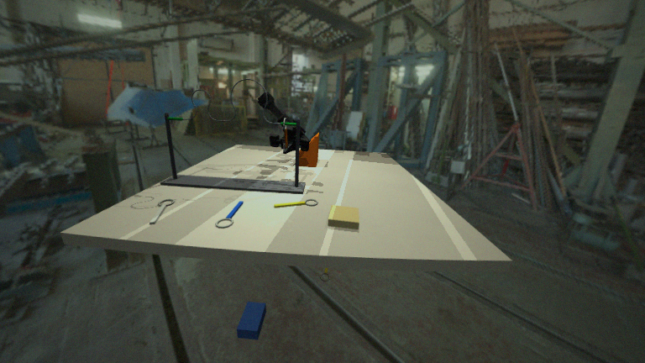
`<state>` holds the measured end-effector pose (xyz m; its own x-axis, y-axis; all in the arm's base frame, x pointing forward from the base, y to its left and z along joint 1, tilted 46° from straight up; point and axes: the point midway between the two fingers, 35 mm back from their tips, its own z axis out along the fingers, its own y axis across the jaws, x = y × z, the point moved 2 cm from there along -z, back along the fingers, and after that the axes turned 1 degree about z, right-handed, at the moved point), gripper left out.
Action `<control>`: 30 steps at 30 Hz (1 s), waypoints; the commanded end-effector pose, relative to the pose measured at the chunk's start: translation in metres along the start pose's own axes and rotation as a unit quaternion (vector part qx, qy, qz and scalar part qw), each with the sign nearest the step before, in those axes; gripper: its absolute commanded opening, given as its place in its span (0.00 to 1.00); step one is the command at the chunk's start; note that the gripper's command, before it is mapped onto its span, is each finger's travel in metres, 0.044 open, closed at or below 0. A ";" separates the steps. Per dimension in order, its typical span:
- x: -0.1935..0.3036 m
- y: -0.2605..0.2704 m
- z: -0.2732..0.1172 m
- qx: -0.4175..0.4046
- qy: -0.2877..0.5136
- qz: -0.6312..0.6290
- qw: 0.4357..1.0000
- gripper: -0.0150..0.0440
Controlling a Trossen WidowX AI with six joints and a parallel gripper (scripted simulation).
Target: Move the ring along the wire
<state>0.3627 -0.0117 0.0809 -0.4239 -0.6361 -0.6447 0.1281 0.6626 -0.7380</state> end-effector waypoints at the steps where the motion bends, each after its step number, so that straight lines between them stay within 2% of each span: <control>1: 0.004 0.001 0.001 0.000 0.001 0.001 1.000 0.00; 26: 0.013 0.001 0.005 0.000 0.001 0.001 1.000 0.00; 30: 0.013 0.001 0.005 0.001 0.001 0.003 1.000 0.18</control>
<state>0.3620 -0.0215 0.0708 -0.4258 -0.6310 -0.6485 0.1331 0.6653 -0.7346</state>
